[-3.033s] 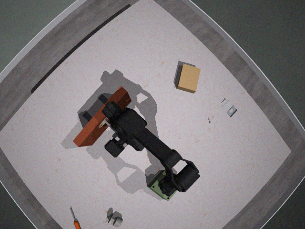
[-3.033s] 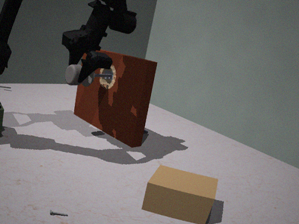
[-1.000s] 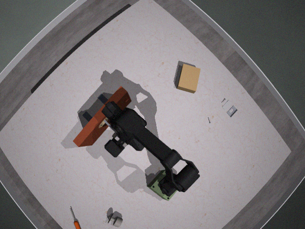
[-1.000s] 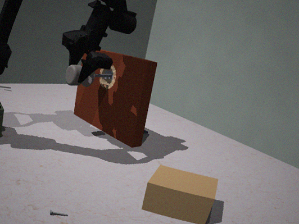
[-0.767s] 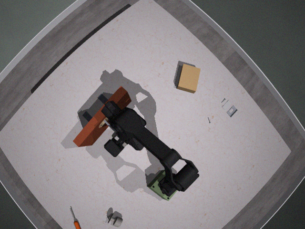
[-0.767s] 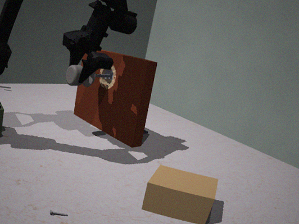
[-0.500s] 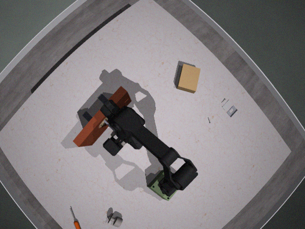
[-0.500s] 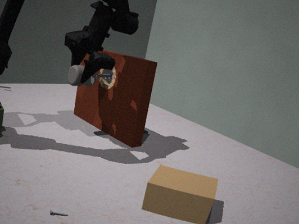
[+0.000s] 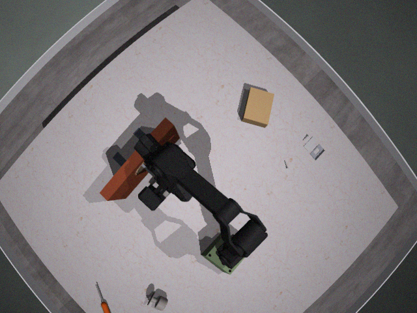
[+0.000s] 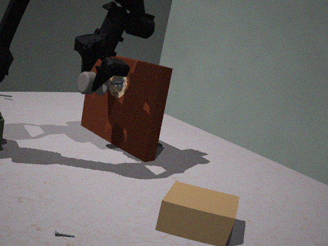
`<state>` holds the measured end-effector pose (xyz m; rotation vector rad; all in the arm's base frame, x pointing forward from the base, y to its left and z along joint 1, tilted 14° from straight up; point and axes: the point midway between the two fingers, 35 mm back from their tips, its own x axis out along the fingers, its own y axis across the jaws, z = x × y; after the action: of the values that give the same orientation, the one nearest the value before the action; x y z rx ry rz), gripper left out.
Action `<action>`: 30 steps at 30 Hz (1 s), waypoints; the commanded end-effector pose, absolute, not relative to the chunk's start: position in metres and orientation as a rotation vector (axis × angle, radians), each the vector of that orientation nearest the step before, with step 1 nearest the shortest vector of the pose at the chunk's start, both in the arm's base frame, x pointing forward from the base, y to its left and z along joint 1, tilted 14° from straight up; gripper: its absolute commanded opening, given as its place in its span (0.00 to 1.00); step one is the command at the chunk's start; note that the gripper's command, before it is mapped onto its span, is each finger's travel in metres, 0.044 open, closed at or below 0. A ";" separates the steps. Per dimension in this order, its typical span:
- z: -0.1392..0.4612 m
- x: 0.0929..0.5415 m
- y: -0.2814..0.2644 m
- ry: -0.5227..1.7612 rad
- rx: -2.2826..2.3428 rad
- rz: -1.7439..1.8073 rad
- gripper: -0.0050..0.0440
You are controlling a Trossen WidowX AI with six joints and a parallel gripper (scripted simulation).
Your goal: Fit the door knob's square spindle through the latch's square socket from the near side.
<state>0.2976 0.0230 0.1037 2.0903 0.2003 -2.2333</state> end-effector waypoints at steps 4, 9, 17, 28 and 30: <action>0.107 0.305 0.025 0.201 2.104 -2.220 0.10; 0.107 0.308 0.025 0.201 2.104 -2.220 0.10; 0.107 0.314 0.026 0.201 2.104 -2.220 0.10; 0.107 0.321 0.027 0.201 2.104 -2.220 0.10; 0.107 0.323 0.027 0.201 2.104 -2.220 0.10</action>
<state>0.3172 0.0259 0.1039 2.0897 0.2004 -2.2339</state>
